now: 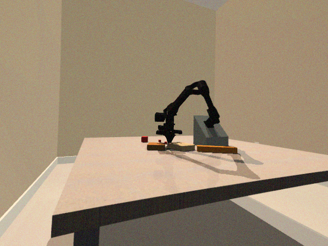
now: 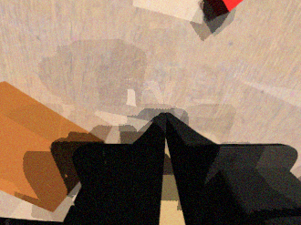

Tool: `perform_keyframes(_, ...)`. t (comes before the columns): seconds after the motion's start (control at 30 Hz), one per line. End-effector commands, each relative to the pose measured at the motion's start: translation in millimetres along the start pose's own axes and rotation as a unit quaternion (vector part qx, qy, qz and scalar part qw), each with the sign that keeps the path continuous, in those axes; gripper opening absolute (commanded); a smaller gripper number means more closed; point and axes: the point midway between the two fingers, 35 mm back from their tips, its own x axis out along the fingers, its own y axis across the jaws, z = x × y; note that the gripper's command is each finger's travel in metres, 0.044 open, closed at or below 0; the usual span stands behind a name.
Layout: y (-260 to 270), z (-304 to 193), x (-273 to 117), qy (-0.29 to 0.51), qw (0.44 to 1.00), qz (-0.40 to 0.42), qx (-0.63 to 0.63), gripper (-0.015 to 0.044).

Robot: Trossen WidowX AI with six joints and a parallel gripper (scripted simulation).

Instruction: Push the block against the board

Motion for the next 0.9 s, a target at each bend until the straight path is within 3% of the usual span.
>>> perform_keyframes(0.0, -1, 8, 1, -0.002, 1.000, -0.003, 0.000, 0.0000)
perform_keyframes(0.27, 0, 13, -3, -0.001, 1.000, 0.000, 0.000, 0.0000)
perform_keyframes(0.43, 0, 13, -55, -0.003, 1.000, -0.003, 0.000, 0.0000)
perform_keyframes(0.63, 0, 10, -55, -0.003, 1.000, -0.003, -0.011, 0.0000)
perform_keyframes(0.87, -2, -22, -58, -0.007, 0.992, -0.005, -0.124, 0.0000)
